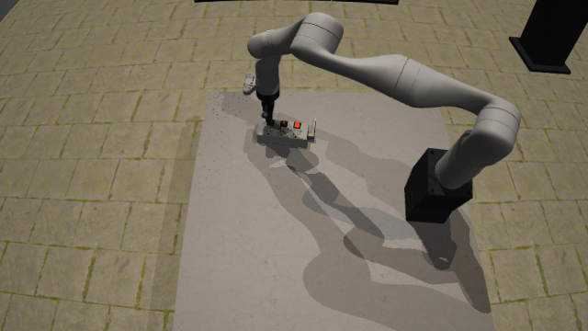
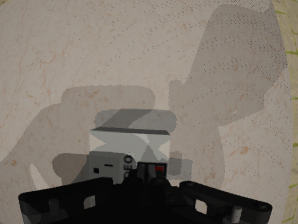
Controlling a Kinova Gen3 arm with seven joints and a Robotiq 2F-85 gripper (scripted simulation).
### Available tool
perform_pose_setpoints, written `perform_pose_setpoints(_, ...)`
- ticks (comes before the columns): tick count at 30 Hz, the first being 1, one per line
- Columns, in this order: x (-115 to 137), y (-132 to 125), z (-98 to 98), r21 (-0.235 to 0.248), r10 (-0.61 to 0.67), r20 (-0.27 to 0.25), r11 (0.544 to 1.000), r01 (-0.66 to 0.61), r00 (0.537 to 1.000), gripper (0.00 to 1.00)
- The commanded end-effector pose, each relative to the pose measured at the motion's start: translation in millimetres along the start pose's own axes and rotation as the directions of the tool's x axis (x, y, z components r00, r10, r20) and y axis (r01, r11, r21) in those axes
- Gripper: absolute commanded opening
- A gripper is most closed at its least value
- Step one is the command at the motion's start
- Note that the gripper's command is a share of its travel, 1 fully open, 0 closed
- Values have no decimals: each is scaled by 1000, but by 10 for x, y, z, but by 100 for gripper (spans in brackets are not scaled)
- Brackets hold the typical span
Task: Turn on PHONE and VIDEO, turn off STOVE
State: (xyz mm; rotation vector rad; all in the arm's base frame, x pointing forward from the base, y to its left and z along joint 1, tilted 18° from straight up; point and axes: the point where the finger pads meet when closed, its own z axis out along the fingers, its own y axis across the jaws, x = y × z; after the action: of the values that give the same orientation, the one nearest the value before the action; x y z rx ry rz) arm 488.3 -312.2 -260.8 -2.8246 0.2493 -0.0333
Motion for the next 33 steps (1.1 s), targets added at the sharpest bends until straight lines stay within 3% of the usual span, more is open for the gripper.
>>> perform_pose_setpoints(1,13,-36,-2,7,5,1,1000,-5,1000,0)
perform_pose_setpoints(33,-23,-39,-7,3,2,-1,1000,-2,1000,0)
